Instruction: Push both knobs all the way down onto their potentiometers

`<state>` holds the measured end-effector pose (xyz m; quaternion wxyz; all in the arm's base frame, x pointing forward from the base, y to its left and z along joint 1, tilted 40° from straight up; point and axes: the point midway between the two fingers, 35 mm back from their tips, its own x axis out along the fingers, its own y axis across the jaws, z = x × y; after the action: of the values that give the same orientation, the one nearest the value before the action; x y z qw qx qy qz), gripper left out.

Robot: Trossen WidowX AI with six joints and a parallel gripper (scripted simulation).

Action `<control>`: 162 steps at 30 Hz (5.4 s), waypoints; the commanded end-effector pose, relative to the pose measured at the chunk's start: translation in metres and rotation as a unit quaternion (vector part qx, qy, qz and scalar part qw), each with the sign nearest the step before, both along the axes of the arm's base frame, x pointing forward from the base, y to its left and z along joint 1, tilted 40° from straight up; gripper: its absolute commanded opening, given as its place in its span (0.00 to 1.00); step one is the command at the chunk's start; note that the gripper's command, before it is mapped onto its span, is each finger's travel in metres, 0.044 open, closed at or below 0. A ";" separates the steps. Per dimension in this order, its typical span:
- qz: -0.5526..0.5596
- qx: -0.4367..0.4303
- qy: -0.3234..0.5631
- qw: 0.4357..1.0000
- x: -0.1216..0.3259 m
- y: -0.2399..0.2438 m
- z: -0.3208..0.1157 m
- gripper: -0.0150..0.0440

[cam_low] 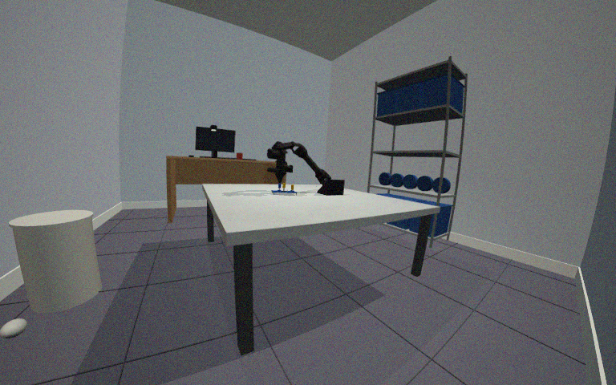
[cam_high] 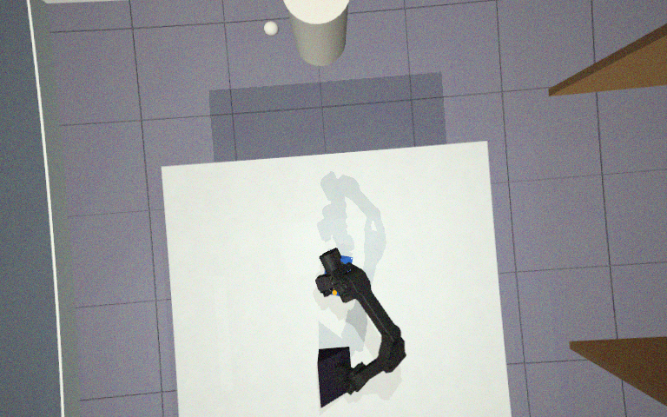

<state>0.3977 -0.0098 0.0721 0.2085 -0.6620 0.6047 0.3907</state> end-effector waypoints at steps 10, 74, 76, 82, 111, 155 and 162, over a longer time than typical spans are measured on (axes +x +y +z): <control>0.002 -0.002 0.000 1.000 0.000 -0.001 0.000 0.25; 0.002 -0.002 0.000 1.000 0.000 -0.009 -0.009 0.25; 0.002 -0.002 0.000 1.000 0.000 -0.009 -0.009 0.25; 0.002 -0.003 0.000 1.000 0.000 -0.010 -0.011 0.25; 0.002 -0.003 0.000 1.000 0.000 -0.014 -0.015 0.25; 0.002 -0.003 0.000 1.000 -0.001 -0.019 -0.022 0.25; 0.002 -0.003 0.000 1.000 -0.001 -0.021 -0.023 0.25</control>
<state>0.3956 -0.0148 0.0621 0.2070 -0.6735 0.5915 0.3920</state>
